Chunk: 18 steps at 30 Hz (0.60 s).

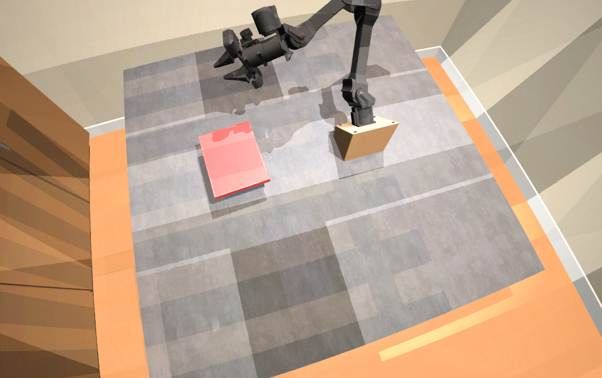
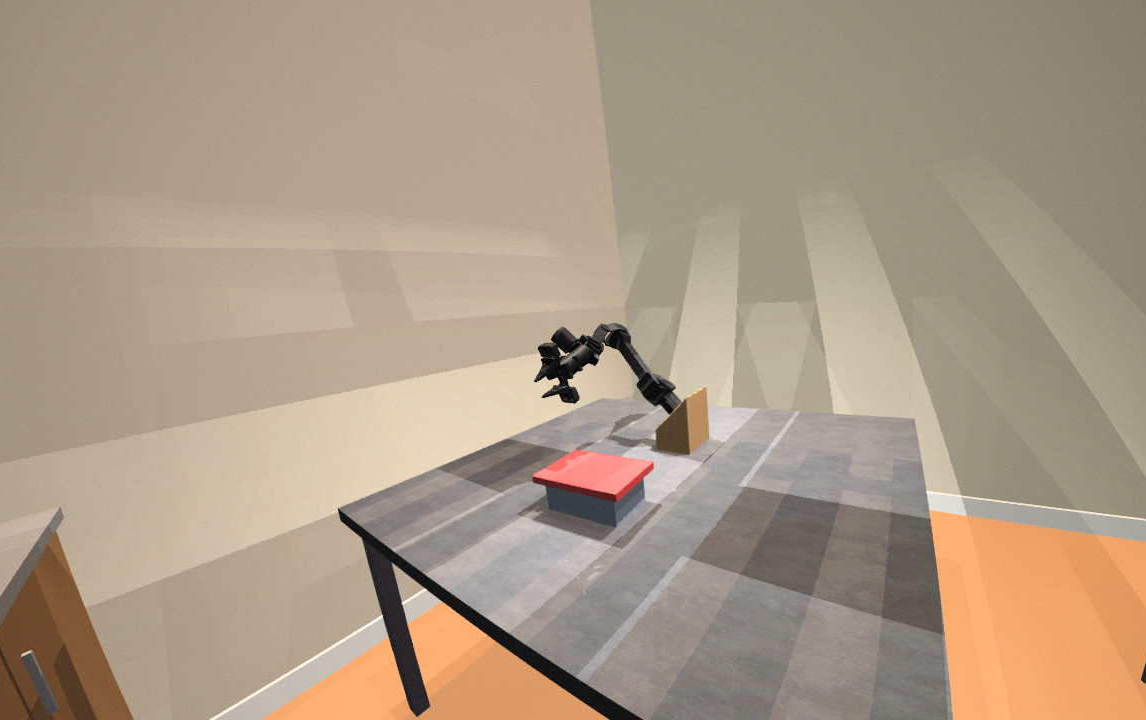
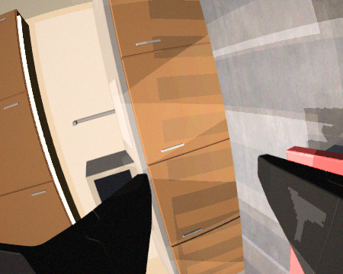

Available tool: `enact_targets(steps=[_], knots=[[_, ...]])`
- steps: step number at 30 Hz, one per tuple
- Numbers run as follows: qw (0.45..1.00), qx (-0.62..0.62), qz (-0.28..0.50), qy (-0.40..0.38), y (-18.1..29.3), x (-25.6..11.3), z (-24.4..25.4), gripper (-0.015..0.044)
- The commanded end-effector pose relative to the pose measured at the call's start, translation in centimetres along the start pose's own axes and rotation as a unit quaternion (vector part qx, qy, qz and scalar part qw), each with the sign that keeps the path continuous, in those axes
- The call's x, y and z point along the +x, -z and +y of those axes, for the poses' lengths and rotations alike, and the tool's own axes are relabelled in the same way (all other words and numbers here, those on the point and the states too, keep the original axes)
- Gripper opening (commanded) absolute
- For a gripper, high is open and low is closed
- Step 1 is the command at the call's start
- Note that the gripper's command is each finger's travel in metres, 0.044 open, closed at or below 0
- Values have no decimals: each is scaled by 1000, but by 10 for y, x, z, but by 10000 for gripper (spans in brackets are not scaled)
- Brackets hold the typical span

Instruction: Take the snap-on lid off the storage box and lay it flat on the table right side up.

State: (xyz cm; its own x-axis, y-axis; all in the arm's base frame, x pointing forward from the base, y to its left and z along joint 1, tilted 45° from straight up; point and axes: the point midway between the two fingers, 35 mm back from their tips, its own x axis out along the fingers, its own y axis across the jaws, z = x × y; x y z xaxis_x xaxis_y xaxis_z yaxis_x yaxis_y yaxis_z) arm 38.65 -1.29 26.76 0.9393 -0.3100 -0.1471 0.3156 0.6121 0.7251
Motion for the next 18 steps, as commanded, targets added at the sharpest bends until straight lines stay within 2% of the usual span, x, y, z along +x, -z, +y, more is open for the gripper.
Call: enact_targets(steps=[1, 9, 14, 18], knots=[[999, 5, 24, 36, 32, -5, -17, 235], [986, -24, 79, 147, 134, -51, -79, 235], [980, -55, 79, 176, 159, -77, -106, 235], [980, -56, 82, 175, 159, -77, -105, 235]])
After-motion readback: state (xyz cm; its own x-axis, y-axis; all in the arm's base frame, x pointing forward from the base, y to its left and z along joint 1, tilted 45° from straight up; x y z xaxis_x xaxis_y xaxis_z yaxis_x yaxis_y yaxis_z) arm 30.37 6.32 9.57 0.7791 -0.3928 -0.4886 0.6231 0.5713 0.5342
